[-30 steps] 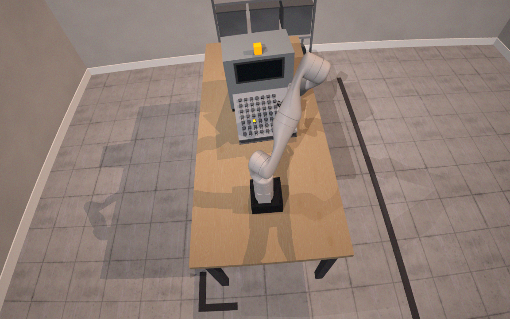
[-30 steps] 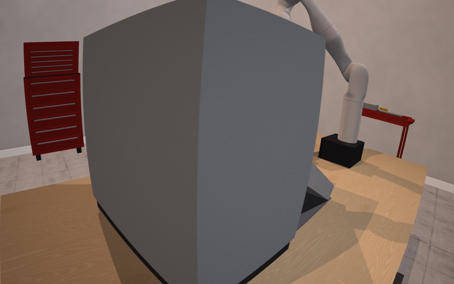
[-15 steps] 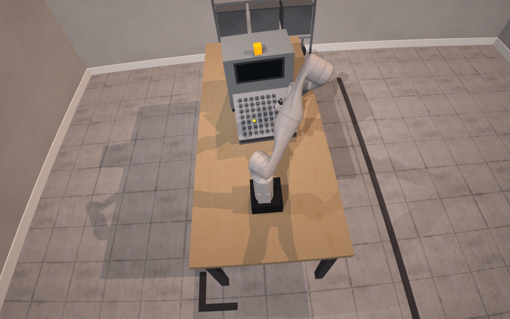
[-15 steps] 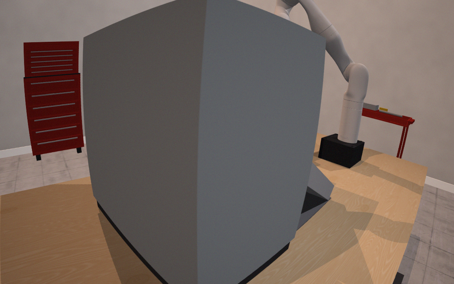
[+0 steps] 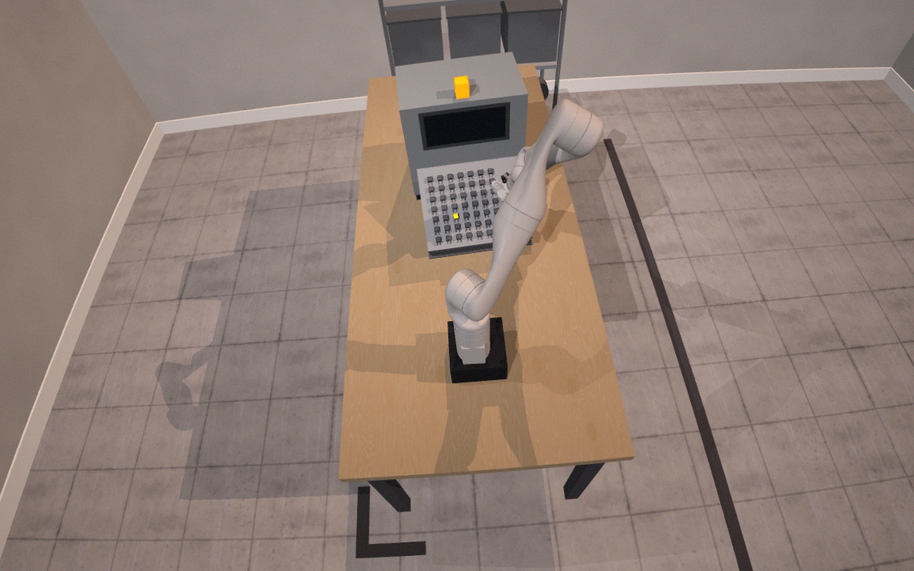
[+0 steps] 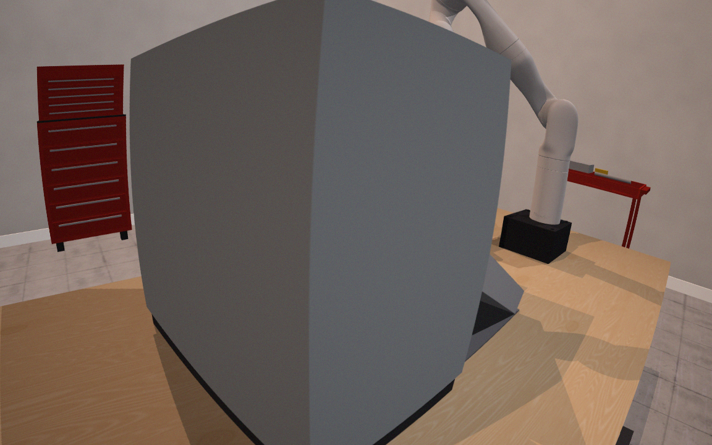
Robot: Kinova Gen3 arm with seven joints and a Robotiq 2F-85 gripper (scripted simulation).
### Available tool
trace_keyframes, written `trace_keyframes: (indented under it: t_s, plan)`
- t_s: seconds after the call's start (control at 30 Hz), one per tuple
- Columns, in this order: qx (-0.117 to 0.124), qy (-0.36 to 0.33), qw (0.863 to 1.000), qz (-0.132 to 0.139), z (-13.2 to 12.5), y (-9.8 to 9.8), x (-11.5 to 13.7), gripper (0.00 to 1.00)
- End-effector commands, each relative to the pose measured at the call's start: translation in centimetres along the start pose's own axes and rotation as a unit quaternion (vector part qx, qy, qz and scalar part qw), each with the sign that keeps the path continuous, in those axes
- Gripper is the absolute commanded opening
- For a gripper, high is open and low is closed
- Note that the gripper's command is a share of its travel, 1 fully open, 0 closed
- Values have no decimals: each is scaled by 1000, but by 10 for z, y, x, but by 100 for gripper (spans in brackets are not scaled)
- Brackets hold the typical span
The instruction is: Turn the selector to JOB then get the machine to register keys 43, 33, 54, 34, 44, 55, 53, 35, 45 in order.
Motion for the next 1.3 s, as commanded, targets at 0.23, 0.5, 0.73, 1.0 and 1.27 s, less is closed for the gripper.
trace_keyframes:
  t_s: [0.23, 0.5, 0.73, 1.0, 1.27]
  plan:
    - [-2, -79, 997, -4, 0, 0, 0, 10]
    - [-2, -146, 989, -4, 0, 0, 0, 10]
    - [-2, -192, 981, -4, 0, 0, 0, 10]
    - [-2, -221, 975, -4, 0, 0, 0, 10]
    - [-2, -247, 969, -4, 0, 0, 0, 10]
Point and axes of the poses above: the point where the finger pads meet when closed, its own y axis back along the fingers, its own z axis across the jaws, x = y × z, the point moved 3 cm from there along y, back along the fingers, and after that the axes turned 7 degrees about y, right-handed, at the moved point
